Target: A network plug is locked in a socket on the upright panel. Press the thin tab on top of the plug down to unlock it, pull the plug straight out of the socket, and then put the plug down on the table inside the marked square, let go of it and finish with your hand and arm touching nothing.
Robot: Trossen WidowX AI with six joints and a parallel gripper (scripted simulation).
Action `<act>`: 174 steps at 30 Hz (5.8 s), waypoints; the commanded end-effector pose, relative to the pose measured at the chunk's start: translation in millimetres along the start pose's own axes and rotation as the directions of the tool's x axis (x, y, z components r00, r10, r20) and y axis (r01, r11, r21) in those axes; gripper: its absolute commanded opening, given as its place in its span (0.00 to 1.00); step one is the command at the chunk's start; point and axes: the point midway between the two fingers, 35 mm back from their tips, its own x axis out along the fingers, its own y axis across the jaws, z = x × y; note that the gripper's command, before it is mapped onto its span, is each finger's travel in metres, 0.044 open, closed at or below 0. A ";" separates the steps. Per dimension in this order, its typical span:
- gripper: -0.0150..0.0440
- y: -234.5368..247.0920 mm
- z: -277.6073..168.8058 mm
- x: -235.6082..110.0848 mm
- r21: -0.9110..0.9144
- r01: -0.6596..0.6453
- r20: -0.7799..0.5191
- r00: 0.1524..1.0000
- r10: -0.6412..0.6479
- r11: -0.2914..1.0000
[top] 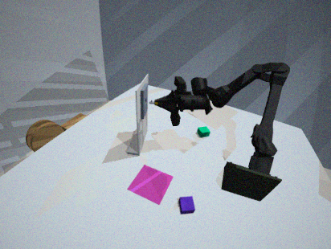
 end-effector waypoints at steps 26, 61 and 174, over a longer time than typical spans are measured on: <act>0.25 -0.8 -3.4 -17.1 -0.001 0.002 -0.003 1.000 -0.002 1.000; 0.25 -0.9 -6.5 -35.8 -0.002 0.003 -0.003 1.000 -0.003 1.000; 0.25 -88.9 -206.8 48.6 0.189 0.791 0.098 0.574 -0.813 0.581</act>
